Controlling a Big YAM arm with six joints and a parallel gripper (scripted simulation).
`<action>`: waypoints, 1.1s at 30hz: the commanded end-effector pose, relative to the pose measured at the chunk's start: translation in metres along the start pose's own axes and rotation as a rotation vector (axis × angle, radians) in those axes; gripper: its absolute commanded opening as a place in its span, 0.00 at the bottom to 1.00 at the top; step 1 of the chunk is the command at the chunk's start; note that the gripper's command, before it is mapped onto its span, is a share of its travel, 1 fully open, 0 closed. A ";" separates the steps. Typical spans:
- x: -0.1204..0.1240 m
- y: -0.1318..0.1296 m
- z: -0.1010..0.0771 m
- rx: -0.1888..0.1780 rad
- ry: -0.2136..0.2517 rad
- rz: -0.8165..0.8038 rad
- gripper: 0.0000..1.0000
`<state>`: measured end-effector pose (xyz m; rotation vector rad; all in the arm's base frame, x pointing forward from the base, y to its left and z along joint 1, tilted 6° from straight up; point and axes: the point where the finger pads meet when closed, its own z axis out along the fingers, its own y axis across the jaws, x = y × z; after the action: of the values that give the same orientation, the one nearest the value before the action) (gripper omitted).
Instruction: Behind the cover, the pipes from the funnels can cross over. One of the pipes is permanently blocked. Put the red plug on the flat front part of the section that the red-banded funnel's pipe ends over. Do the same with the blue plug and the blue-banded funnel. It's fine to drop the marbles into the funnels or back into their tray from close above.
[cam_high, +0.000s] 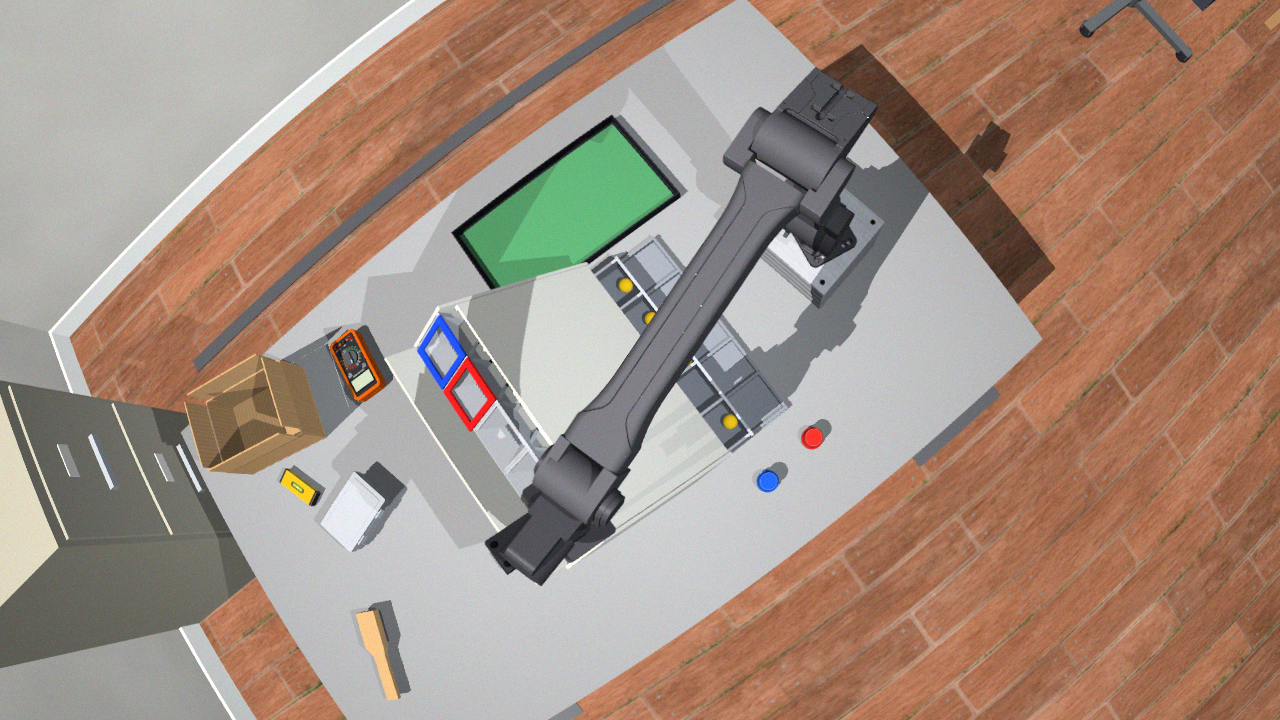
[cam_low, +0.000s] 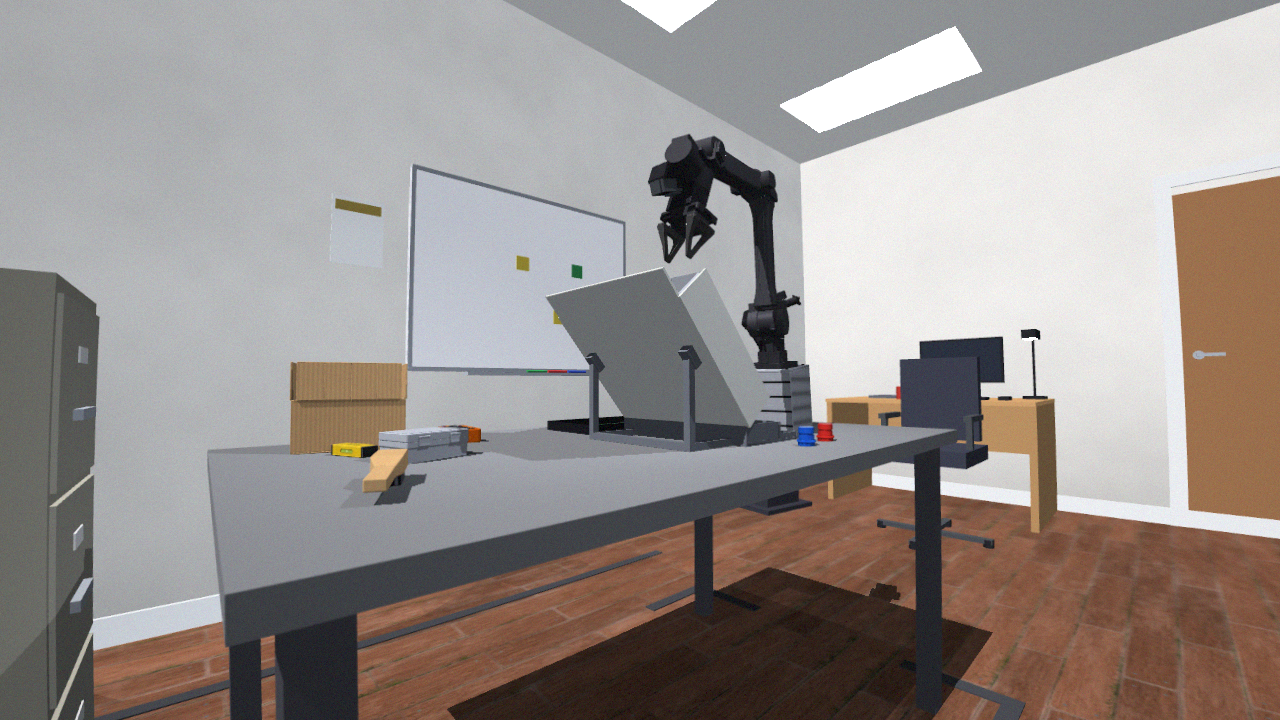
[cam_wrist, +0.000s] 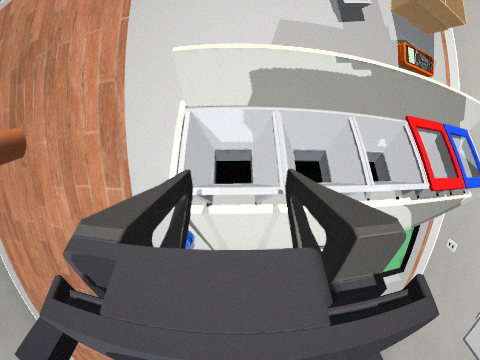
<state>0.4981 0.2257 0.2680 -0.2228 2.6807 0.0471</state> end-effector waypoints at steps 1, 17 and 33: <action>-0.030 0.002 -0.033 -0.019 -0.078 0.009 0.59; -0.030 0.003 -0.033 -0.025 -0.117 0.015 0.59; -0.029 0.003 -0.033 -0.024 -0.115 0.013 0.59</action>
<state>0.5030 0.2274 0.2801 -0.2129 2.6335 0.0663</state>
